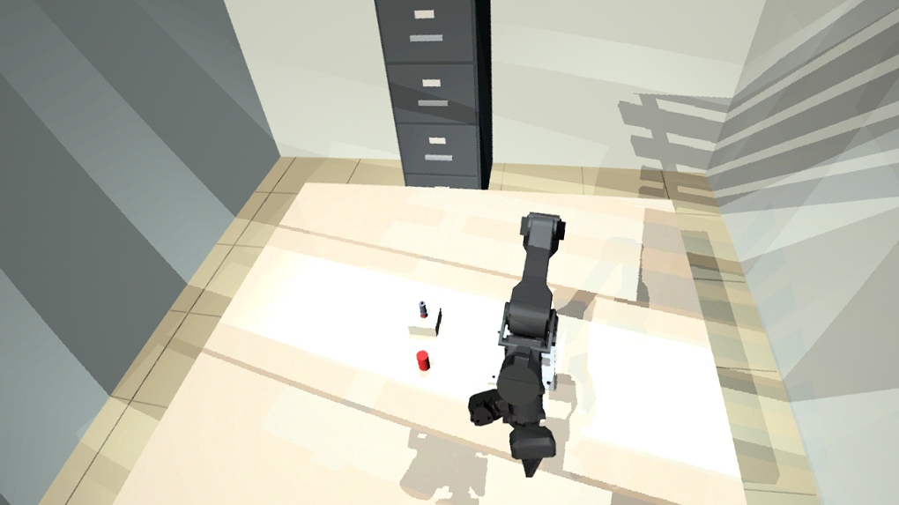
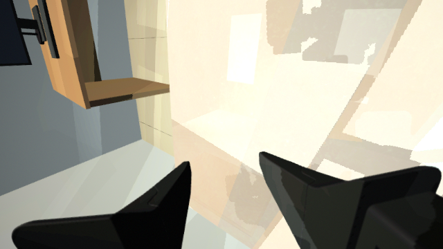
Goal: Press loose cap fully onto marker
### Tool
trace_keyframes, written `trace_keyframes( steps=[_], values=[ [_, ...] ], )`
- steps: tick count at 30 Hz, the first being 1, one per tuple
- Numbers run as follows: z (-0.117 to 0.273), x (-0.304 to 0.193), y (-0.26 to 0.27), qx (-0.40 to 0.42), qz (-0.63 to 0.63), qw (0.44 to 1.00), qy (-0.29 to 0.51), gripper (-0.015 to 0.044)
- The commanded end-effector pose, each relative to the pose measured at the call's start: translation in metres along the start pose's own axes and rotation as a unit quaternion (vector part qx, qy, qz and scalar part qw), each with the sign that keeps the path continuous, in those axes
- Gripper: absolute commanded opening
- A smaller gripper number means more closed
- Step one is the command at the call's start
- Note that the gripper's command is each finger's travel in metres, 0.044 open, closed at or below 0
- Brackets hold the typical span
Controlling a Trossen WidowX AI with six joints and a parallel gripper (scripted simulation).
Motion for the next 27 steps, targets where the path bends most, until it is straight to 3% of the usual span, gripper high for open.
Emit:
trace_keyframes(
  steps=[1, 8, 15, 23, 27],
  values=[
    [0.001, 0.051, -0.02, -0.058, -0.01, 0.996, -0.059, 0.0241],
    [0.018, 0.124, -0.072, -0.167, -0.042, 0.978, -0.113, 0.0241],
    [0.052, 0.175, -0.142, -0.265, -0.091, 0.953, -0.113, 0.0241],
    [0.1, 0.19, -0.228, -0.334, -0.161, 0.927, -0.061, 0.0241],
    [0.104, 0.189, -0.234, -0.337, -0.167, 0.925, -0.055, 0.0241]
  ],
)
Point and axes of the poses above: the point midway between the two fingers, 35 mm back from their tips, its own z axis back along the fingers, its own y axis across the jaws, x = y × z, the point moved 10 cm from there along z, back along the fingers, and after that the axes turned 2 degrees about z, right-handed, at the moved point
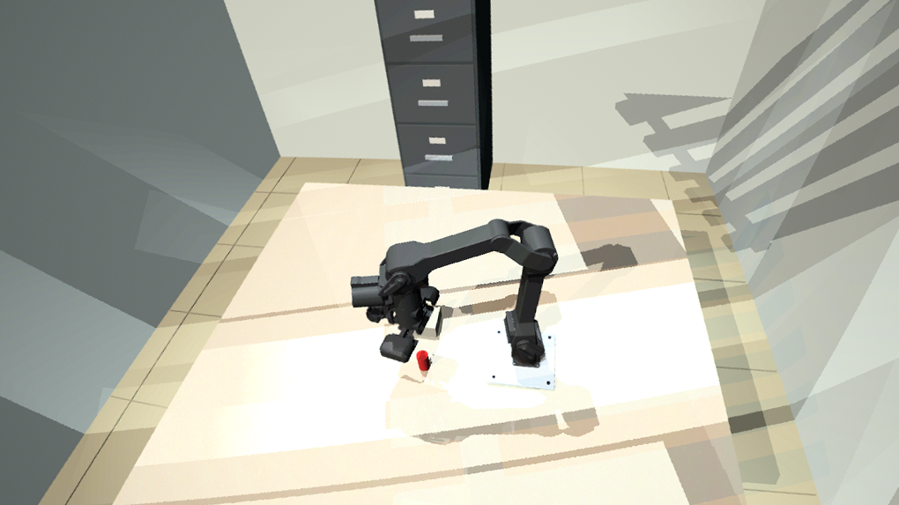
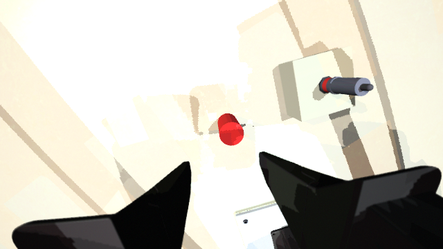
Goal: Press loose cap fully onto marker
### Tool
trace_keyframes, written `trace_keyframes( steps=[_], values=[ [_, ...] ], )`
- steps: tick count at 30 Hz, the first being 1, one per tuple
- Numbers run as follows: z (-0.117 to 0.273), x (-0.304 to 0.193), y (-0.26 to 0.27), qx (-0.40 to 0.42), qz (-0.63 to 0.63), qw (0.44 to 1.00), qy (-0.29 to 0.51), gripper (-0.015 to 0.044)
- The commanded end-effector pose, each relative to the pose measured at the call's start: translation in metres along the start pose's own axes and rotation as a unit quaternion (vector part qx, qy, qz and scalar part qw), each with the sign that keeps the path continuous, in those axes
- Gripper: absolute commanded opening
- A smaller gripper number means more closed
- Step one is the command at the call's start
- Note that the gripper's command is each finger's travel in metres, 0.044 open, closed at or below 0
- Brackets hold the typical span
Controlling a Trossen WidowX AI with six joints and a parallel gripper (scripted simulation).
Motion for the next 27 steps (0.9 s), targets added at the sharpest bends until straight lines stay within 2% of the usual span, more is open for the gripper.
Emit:
trace_keyframes(
  steps=[1, 4, 8, 27],
  values=[
    [-0.002, 0.002, -0.012, -0.009, 0.002, 1.0, 0.013, 0.0241],
    [-0.004, 0.002, -0.012, -0.009, 0.002, 1.0, 0.013, 0.0241],
    [-0.035, 0.0, -0.012, -0.009, 0.002, 1.0, 0.013, 0.0241],
    [-0.062, -0.001, -0.011, -0.009, 0.002, 1.0, 0.013, 0.0241]
  ],
)
Point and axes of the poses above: the point midway between the two fingers, 35 mm back from their tips, its own z axis back along the fingers, its own y axis across the jaws, x = y × z, the point moved 10 cm from there along z, back along the fingers, and after that the axes turned 2 degrees about z, right-handed, at the moved point
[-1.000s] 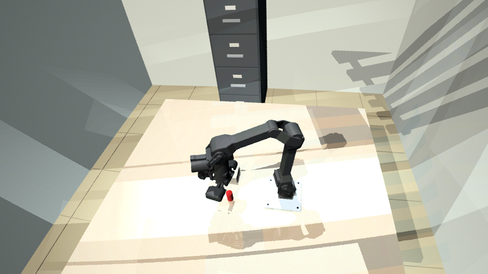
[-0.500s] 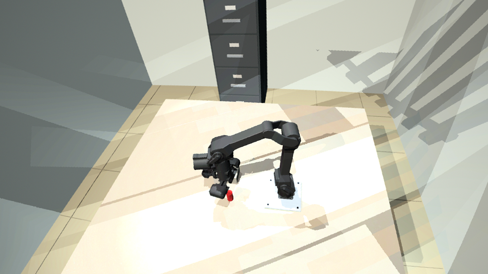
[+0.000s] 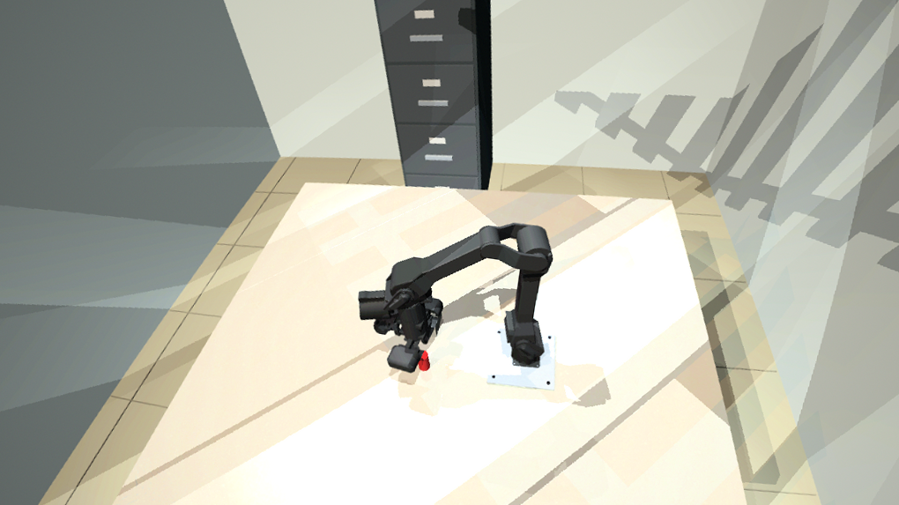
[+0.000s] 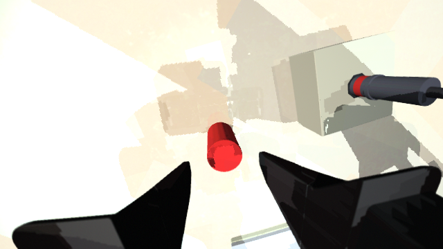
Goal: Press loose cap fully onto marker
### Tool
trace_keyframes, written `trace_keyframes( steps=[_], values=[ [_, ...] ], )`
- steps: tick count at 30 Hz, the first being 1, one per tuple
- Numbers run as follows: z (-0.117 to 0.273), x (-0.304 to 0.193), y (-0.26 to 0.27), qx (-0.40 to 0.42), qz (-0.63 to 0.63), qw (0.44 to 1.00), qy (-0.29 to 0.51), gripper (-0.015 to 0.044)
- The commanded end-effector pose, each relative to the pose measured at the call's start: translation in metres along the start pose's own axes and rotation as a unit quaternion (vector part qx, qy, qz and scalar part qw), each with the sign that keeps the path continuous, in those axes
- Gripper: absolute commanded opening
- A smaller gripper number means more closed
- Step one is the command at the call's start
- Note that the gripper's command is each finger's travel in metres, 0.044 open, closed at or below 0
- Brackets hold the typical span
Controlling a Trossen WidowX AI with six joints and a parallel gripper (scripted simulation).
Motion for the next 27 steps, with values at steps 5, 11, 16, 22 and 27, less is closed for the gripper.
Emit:
trace_keyframes(
  steps=[5, 11, 16, 22, 27],
  values=[
    [-0.014, 0.0, 0.0, -0.002, 0.001, 1.0, 0.001, 0.0241],
    [-0.024, 0.0, 0.0, -0.002, 0.001, 1.0, 0.001, 0.0241],
    [-0.032, 0.0, 0.0, -0.002, 0.001, 1.0, 0.001, 0.0241],
    [-0.042, -0.001, 0.0, -0.002, 0.001, 1.0, 0.001, 0.0241],
    [-0.048, -0.002, 0.0, -0.002, 0.001, 1.0, 0.001, 0.0241]
  ],
)
Point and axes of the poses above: the point midway between the two fingers, 35 mm back from their tips, its own z axis back along the fingers, its own y axis across the jaws, x = y × z, the point moved 10 cm from there along z, back along the fingers, and after that the axes turned 2 degrees about z, right-handed, at the moved point
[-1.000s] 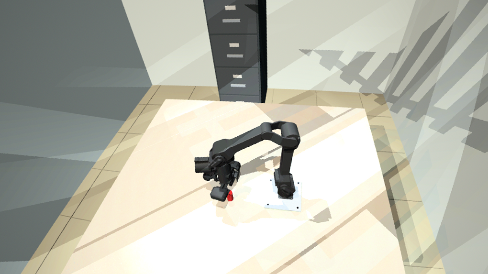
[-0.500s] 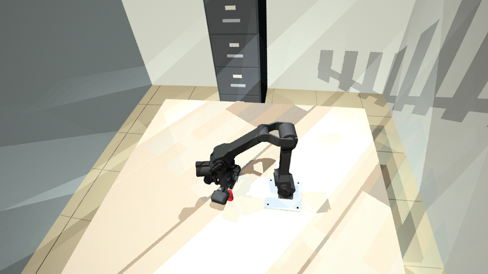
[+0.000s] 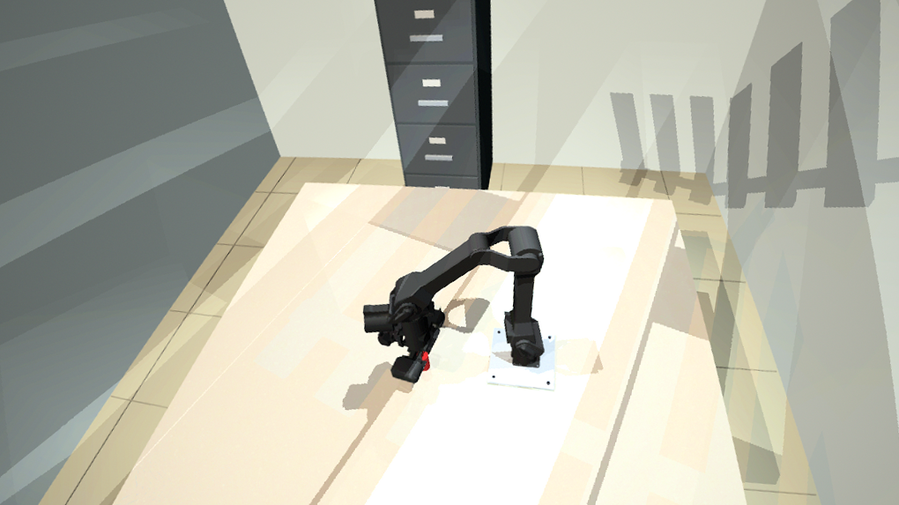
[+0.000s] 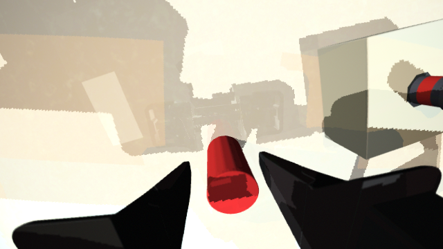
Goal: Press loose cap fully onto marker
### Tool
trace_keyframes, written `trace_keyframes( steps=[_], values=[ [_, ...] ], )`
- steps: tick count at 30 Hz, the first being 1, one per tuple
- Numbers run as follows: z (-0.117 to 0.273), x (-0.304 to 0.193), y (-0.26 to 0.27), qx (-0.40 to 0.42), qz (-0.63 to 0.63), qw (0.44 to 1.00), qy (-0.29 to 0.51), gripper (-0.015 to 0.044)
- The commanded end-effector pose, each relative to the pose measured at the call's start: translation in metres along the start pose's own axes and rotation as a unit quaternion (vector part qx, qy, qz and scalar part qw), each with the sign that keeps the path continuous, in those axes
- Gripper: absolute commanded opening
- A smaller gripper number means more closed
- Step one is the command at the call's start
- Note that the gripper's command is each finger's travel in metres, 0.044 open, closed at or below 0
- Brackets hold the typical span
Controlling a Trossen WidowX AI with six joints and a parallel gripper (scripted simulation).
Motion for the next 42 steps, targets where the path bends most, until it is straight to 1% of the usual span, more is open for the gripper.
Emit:
trace_keyframes(
  steps=[1, 5, 14, 17, 38, 42],
  values=[
    [-0.005, -0.001, 0.0, -0.002, -0.002, 1.0, 0.0, 0.0241],
    [-0.005, -0.001, -0.001, -0.002, -0.002, 1.0, 0.0, 0.0136],
    [-0.005, -0.001, 0.0, -0.002, -0.002, 1.0, 0.0, 0.0076],
    [-0.002, -0.001, 0.0, -0.002, -0.002, 1.0, 0.0, 0.0],
    [0.052, -0.001, 0.0, -0.002, -0.002, 1.0, 0.0, 0.0],
    [0.056, -0.001, 0.0, -0.002, -0.002, 1.0, 0.0, 0.0]
  ],
)
Point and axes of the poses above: the point midway between the two fingers, 35 mm back from their tips, its own z axis back along the fingers, its own y axis across the jaws, x = y × z, the point moved 10 cm from there along z, back along the fingers, and after that the axes turned 2 degrees about z, right-handed, at the moved point
